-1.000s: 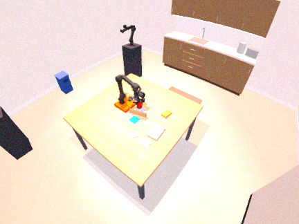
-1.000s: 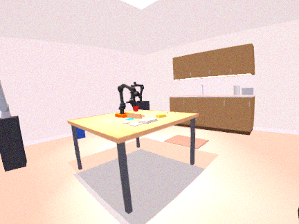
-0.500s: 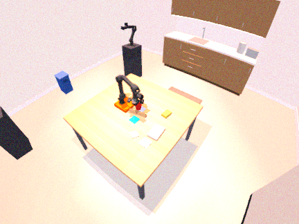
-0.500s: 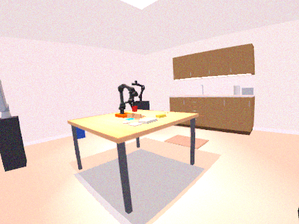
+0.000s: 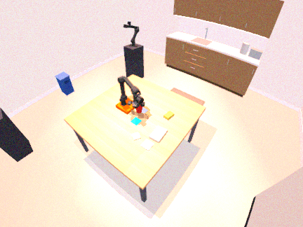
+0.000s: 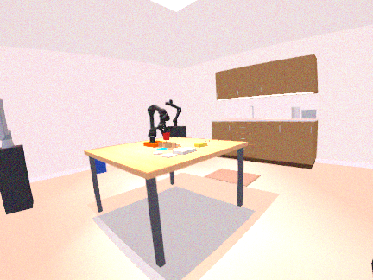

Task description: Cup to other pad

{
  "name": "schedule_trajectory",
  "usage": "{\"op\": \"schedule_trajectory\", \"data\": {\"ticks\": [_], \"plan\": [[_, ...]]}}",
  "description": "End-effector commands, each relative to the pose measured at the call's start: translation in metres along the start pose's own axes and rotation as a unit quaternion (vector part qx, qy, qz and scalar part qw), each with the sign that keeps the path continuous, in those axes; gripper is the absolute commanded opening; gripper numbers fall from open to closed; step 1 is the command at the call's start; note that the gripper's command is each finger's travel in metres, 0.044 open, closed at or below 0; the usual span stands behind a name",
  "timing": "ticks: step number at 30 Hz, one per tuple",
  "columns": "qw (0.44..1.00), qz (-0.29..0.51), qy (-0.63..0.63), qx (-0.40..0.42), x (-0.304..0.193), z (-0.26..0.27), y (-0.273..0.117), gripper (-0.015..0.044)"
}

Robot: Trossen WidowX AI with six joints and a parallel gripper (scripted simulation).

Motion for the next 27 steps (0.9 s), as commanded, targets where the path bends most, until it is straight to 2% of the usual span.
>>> {"op": "schedule_trajectory", "data": {"ticks": [1,27], "plan": [[1.000,0.001,-0.003,0.001,0.008,-0.001,-0.001,0.0000],[1.000,-0.001,-0.003,0.000,0.061,-0.009,-0.003,0.0000]]}}
Point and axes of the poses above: the point midway between the two fingers, 35 mm back from their tips, its own y axis out along the fingers, its own z axis across the jaws, x = y × z, the point moved 10 cm from there along -y, back along the fingers, and after that the axes turned 10 degrees about y, right-handed, at the moved point
